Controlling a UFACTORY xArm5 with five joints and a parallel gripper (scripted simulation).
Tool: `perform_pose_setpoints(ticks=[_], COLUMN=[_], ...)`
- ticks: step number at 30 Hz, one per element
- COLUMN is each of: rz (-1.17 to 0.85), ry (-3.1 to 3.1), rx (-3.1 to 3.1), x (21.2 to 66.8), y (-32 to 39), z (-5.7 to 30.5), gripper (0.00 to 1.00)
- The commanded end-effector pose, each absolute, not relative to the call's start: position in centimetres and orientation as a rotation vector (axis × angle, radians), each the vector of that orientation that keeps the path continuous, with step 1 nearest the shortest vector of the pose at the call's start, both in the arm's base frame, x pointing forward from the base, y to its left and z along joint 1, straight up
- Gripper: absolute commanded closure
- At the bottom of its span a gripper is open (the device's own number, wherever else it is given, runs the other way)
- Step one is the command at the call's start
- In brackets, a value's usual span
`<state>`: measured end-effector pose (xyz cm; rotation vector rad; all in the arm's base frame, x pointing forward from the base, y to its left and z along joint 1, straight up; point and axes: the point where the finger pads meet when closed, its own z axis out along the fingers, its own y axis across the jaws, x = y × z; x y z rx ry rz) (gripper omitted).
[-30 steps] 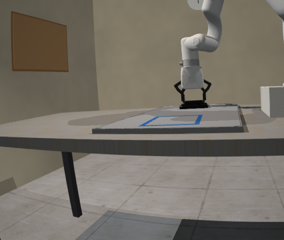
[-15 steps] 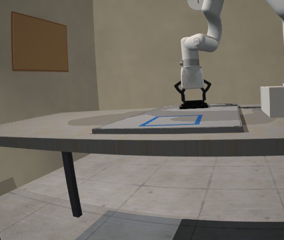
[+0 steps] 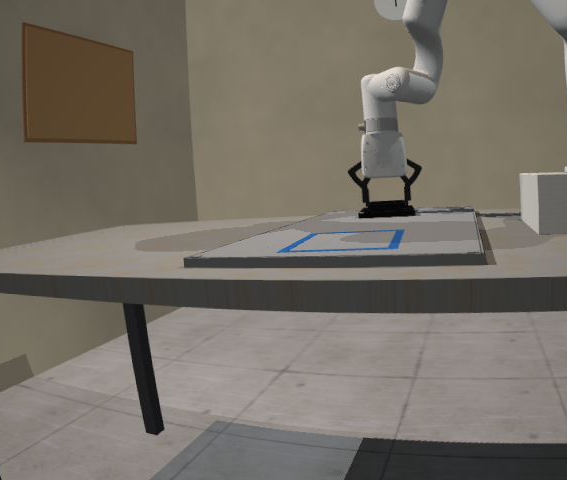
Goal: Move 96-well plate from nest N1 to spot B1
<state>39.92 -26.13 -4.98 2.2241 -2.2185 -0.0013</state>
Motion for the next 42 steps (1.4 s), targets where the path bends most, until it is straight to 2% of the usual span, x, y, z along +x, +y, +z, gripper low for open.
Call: perform_pose_setpoints(ticks=[1,42], rz=[0.004,0.005], ry=[-2.219,-2.219], rx=[2.225,2.225], x=[40.05,40.05], y=[-26.21,-26.21], z=[-4.85,-4.25], gripper=[1.00,1.00])
